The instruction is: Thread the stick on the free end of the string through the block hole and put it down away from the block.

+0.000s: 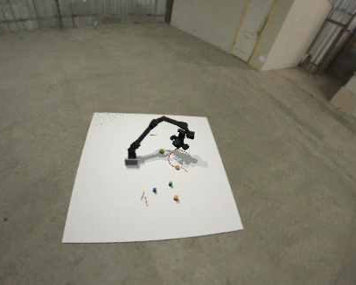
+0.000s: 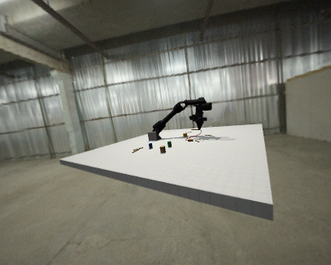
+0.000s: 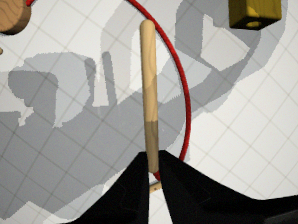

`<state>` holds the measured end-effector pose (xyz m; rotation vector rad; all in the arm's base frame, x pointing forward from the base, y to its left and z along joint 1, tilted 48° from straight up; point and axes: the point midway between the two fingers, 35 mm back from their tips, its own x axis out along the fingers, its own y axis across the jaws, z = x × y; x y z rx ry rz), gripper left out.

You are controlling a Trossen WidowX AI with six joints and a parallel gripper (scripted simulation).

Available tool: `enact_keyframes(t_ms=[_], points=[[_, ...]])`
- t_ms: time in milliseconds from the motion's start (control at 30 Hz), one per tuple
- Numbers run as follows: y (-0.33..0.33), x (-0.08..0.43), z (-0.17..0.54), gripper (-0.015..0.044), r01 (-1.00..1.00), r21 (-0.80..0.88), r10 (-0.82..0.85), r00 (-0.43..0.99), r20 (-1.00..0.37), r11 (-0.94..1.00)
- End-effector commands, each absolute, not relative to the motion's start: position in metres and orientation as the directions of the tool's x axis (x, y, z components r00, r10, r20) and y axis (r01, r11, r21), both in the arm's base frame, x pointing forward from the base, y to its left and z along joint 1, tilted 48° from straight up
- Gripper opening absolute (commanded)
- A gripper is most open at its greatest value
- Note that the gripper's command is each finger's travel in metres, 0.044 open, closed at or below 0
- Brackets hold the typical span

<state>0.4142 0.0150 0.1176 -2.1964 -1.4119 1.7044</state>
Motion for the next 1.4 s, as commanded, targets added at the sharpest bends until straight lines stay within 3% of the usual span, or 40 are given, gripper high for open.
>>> enact_keyframes(t_ms=[0, 1367], points=[[0.018, 0.418, 0.122, 0.0000, 0.623, -0.513, 0.657, 0.002, -0.754, -0.590], [0.048, 0.438, 0.158, 0.0000, 0.615, -0.530, 0.703, 0.057, -0.709, -0.584]])
